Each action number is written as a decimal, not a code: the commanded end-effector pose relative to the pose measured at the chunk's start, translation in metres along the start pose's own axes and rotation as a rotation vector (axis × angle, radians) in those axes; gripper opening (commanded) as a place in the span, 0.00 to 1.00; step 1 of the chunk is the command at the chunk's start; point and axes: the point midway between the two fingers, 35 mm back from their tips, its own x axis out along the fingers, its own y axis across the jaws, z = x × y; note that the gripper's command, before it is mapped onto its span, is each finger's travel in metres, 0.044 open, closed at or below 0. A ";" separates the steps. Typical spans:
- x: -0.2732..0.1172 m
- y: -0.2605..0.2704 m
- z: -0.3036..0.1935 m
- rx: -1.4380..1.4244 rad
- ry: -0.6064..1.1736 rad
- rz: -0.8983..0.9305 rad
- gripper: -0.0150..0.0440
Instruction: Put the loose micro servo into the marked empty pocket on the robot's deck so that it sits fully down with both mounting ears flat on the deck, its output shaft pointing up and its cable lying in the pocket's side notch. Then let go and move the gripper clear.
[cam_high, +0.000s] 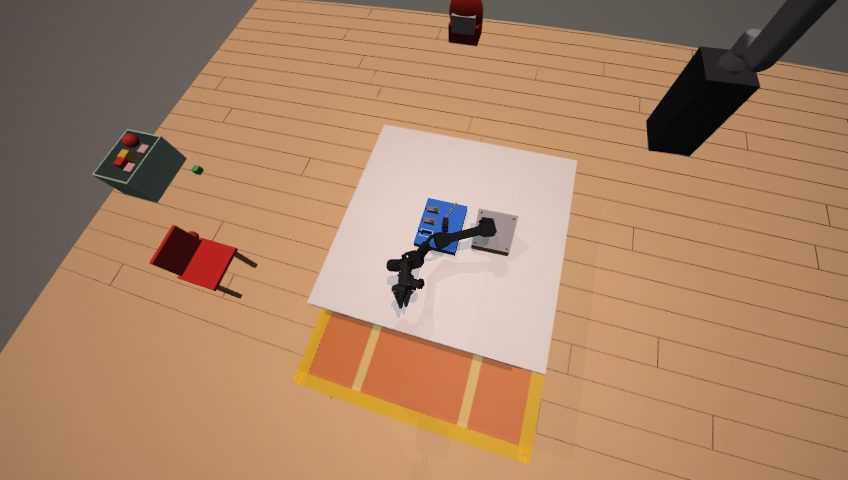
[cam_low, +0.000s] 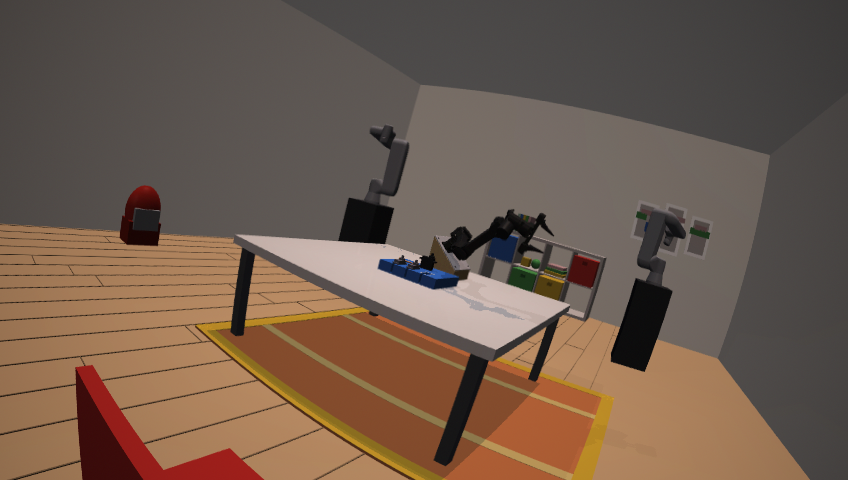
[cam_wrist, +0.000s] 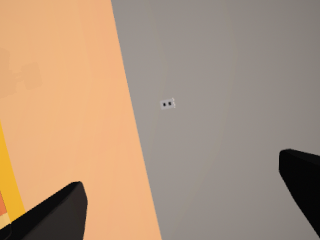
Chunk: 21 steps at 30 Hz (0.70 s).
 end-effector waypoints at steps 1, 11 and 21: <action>0.001 -0.001 0.001 -0.004 -0.002 -0.002 0.98; 0.015 -0.027 0.040 -0.136 -0.059 -0.079 1.00; 0.030 -0.063 0.103 -0.317 -0.152 -0.215 1.00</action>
